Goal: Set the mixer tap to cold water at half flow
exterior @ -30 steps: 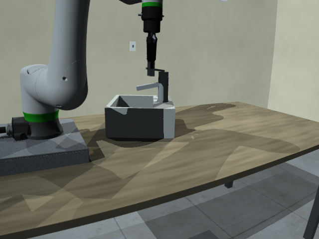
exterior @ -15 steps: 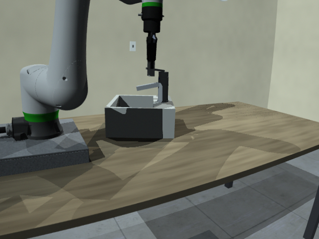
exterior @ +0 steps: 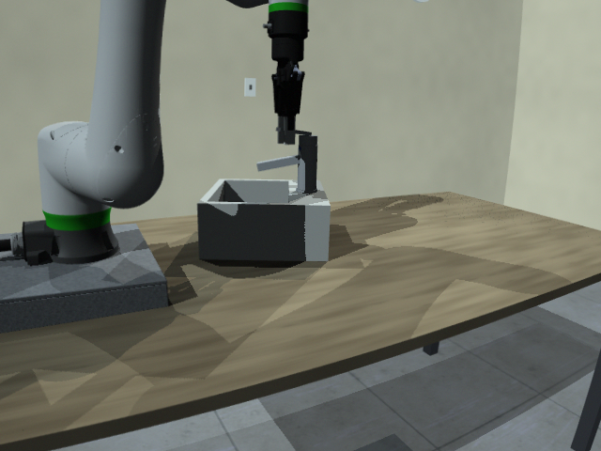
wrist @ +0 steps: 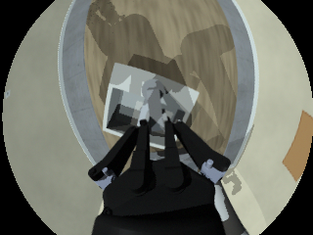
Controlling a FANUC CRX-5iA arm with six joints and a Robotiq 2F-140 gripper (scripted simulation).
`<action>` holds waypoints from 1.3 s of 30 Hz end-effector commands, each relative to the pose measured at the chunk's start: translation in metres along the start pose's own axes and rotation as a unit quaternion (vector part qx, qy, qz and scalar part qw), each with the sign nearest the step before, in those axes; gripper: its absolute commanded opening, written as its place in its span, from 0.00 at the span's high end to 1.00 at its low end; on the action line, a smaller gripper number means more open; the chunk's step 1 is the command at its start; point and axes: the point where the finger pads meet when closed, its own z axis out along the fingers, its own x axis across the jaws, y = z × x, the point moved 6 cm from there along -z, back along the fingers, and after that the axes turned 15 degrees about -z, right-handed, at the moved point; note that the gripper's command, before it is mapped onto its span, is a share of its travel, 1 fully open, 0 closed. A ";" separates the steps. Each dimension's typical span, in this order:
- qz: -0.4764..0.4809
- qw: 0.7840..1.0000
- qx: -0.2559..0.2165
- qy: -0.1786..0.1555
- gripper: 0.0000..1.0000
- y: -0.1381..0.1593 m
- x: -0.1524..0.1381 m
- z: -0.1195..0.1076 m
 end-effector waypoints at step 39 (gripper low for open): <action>-0.164 0.987 0.000 -0.003 1.00 0.002 0.020 0.000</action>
